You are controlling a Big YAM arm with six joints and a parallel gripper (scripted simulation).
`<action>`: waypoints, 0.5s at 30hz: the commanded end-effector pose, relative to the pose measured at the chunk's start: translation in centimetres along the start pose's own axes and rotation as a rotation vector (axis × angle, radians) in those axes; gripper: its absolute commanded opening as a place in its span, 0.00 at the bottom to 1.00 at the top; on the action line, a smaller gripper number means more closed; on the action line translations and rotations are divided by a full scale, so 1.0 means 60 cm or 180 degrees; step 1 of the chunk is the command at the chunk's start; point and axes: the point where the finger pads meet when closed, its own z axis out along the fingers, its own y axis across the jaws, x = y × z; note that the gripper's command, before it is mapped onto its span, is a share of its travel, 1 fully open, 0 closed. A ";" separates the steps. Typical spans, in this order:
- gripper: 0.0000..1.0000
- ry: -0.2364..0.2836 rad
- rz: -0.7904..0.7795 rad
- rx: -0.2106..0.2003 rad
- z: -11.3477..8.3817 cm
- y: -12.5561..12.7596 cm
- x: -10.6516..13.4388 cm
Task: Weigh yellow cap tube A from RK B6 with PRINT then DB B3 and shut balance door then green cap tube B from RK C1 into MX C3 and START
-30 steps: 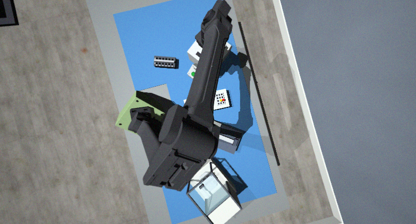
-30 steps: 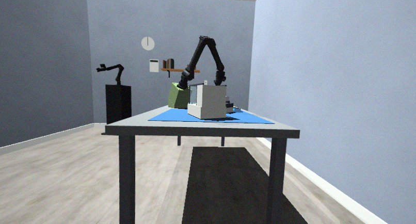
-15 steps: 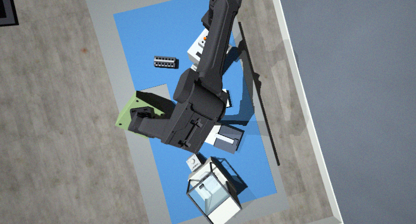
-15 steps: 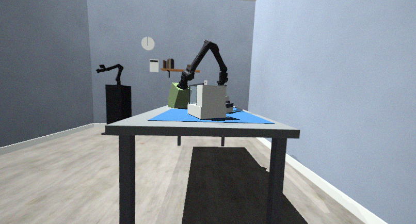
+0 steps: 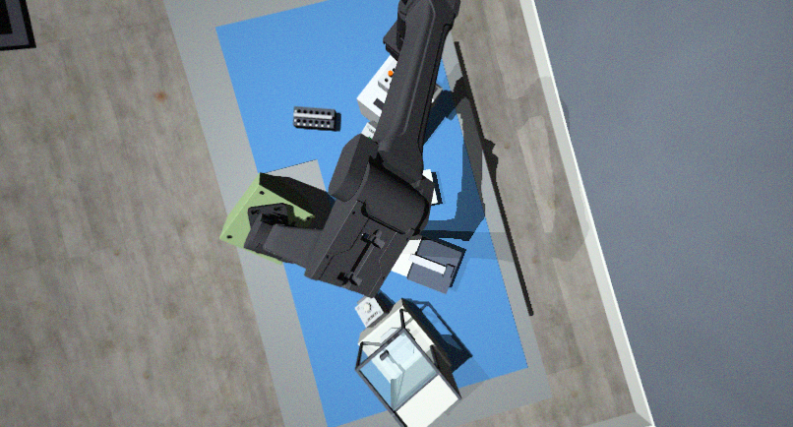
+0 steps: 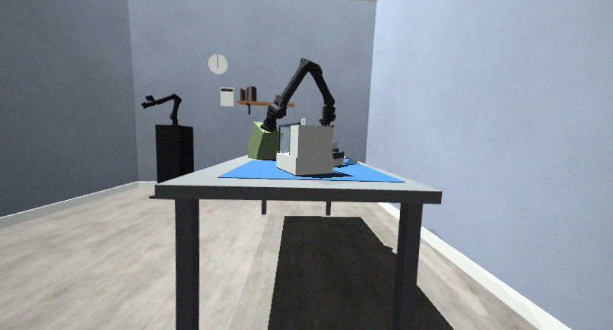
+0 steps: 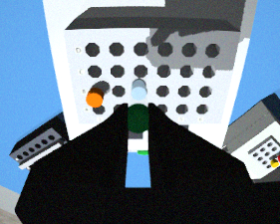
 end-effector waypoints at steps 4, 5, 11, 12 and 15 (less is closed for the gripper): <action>0.09 -0.0031 0.0017 -0.0008 -0.014 -0.023 0.001; 0.09 -0.0019 0.0011 -0.0006 -0.010 -0.021 0.000; 0.09 -0.0018 0.0010 -0.0006 -0.009 -0.020 -0.001; 0.09 -0.0018 0.0010 -0.0006 -0.009 -0.020 -0.001; 0.09 -0.0018 0.0010 -0.0006 -0.009 -0.020 -0.001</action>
